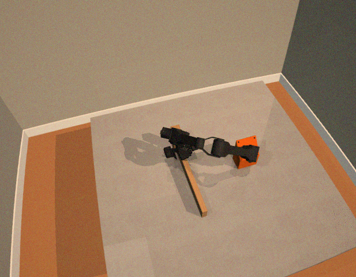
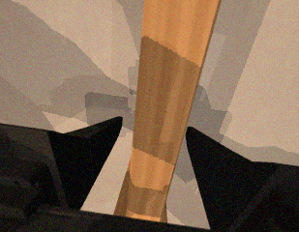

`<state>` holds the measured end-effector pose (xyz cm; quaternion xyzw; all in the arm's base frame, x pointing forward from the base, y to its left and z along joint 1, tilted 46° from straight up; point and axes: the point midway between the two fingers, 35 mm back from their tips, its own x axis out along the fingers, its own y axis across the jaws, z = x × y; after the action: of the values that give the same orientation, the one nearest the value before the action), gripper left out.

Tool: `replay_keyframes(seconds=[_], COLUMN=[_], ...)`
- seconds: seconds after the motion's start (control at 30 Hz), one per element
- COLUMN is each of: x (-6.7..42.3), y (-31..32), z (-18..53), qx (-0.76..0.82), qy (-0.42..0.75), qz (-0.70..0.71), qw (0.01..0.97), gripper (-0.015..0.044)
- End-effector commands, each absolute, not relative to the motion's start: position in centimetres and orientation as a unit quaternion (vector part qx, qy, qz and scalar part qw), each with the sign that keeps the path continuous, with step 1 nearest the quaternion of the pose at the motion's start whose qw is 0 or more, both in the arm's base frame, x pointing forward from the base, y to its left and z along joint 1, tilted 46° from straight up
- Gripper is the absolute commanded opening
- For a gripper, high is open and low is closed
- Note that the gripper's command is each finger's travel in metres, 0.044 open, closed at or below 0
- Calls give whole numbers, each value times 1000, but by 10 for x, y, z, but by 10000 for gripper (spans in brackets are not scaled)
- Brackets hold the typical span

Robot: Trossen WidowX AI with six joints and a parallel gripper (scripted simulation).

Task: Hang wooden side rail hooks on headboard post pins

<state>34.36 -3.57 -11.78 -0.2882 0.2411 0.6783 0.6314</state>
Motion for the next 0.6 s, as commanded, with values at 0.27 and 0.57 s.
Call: replay_keyframes(seconds=[0.27,0.57], x=[346,344], y=[-64,-42], z=[-91,-70], qx=[-295,-294], qy=[243,243], qz=[676,676], qw=[631,631], gripper=[440,440])
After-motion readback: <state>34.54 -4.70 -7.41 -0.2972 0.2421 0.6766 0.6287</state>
